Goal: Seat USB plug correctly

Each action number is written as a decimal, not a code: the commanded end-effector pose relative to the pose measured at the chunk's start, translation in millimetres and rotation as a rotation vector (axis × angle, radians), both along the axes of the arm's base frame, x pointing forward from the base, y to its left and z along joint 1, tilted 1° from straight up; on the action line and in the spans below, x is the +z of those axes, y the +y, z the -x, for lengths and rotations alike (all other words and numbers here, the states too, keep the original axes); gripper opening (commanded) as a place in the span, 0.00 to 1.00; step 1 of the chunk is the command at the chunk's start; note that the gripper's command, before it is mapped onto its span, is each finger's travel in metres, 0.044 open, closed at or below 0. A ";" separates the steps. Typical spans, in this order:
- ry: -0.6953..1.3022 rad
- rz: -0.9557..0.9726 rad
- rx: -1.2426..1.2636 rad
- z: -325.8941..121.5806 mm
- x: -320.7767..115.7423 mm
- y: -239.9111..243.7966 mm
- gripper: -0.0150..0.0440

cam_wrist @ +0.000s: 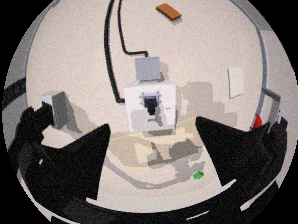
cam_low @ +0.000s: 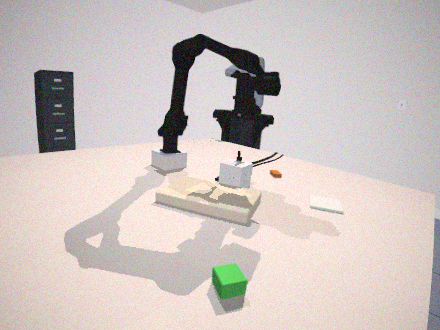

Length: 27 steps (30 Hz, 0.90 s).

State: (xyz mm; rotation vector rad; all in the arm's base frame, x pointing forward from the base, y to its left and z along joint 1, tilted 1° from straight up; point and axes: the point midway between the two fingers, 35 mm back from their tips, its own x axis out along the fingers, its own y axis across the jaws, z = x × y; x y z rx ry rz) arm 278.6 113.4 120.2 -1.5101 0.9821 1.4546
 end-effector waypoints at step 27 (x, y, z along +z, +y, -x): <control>0.002 -0.006 0.008 -0.4 -28.2 1.3 1.00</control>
